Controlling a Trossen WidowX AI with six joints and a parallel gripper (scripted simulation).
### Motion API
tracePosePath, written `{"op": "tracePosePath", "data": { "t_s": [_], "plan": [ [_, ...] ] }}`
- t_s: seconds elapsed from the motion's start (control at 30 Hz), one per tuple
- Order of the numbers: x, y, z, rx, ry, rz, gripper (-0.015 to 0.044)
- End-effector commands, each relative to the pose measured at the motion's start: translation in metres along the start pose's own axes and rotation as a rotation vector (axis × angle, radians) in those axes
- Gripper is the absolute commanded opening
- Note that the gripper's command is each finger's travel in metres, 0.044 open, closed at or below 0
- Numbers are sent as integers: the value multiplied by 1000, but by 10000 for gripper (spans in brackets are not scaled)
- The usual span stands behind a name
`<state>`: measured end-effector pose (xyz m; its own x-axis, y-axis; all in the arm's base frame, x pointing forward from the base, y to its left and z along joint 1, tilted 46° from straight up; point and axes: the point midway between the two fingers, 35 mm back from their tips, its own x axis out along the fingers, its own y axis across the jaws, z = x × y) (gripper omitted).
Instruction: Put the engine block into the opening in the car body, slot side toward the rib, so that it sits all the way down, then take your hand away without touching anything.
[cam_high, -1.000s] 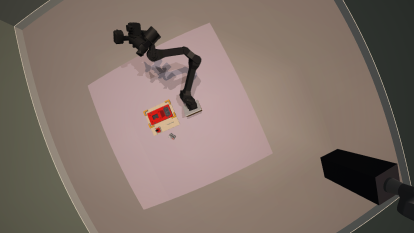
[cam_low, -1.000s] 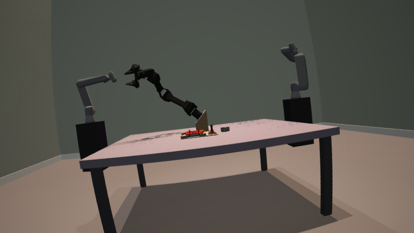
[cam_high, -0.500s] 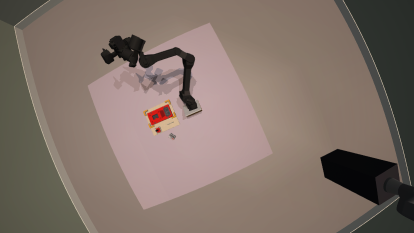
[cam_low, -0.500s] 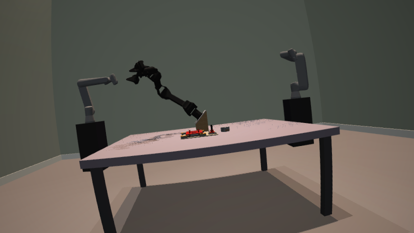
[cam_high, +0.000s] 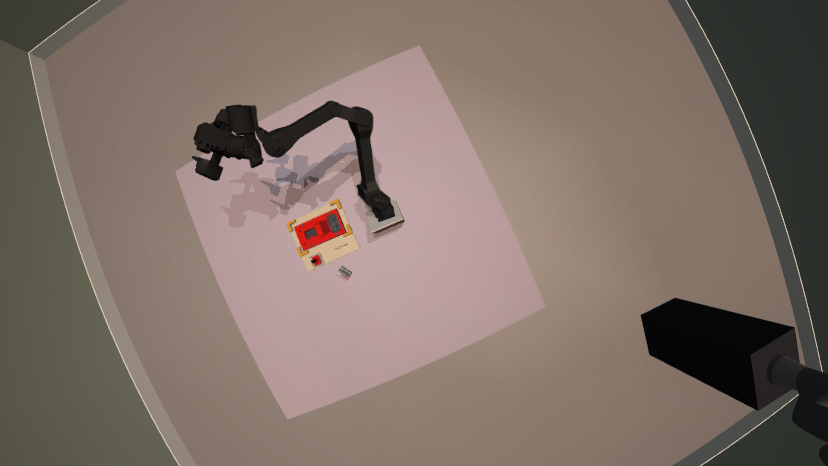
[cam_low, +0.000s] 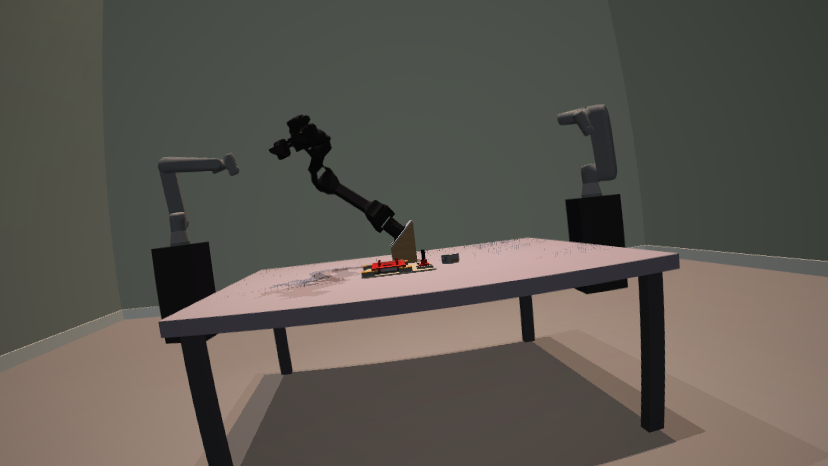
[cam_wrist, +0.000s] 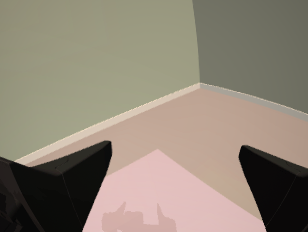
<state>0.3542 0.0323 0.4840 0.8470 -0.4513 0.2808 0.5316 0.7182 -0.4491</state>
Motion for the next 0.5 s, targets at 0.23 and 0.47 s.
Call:
{"op": "tracePosePath", "data": {
  "t_s": [0.23,0.47],
  "plan": [
    [1,94,-39,-291,84,221,440],
    [-8,149,-70,-475,130,366,440]
  ]
}}
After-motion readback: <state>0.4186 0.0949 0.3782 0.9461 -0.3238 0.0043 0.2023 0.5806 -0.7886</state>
